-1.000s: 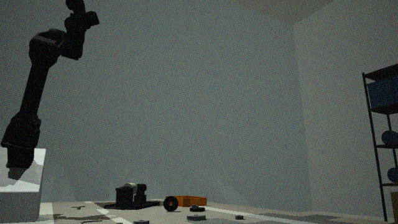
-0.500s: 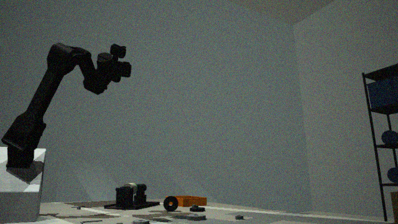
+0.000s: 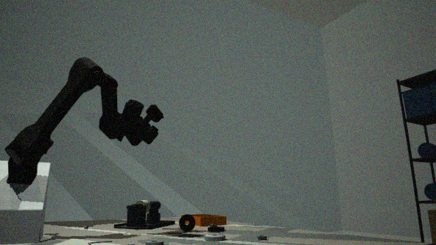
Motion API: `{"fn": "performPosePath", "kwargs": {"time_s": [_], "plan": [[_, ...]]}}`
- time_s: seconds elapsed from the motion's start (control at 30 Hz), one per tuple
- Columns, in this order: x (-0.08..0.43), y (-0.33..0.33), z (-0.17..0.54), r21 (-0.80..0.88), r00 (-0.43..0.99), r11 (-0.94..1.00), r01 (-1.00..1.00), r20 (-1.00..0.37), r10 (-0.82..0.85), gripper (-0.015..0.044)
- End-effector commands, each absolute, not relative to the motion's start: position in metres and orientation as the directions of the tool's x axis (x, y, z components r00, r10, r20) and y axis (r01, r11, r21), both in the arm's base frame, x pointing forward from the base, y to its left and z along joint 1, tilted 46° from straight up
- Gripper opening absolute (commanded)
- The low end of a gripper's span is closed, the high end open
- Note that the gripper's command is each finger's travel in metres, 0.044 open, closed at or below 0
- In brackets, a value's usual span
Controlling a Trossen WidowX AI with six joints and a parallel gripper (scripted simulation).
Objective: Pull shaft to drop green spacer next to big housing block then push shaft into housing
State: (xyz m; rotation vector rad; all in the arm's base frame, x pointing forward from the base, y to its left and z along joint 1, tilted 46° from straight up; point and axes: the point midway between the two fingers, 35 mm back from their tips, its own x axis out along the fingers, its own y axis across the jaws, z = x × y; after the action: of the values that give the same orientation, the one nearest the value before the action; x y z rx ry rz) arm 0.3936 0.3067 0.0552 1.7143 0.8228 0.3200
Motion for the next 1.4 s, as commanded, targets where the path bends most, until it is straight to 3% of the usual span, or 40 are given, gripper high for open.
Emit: {"fn": "performPosePath", "kwargs": {"time_s": [0.0,0.23,0.53,1.37], "plan": [[0.398,0.254,0.012,0.874,0.751,-0.11,0.474,-0.336,0.568,0.044],[0.38,0.154,-0.055,0.732,0.743,-0.2,0.651,-0.563,0.361,0.044],[0.311,0.06,-0.121,0.515,0.605,-0.399,0.759,-0.784,0.138,0.044],[0.308,0.055,-0.124,0.501,0.593,-0.413,0.76,-0.795,0.126,0.044]]}}
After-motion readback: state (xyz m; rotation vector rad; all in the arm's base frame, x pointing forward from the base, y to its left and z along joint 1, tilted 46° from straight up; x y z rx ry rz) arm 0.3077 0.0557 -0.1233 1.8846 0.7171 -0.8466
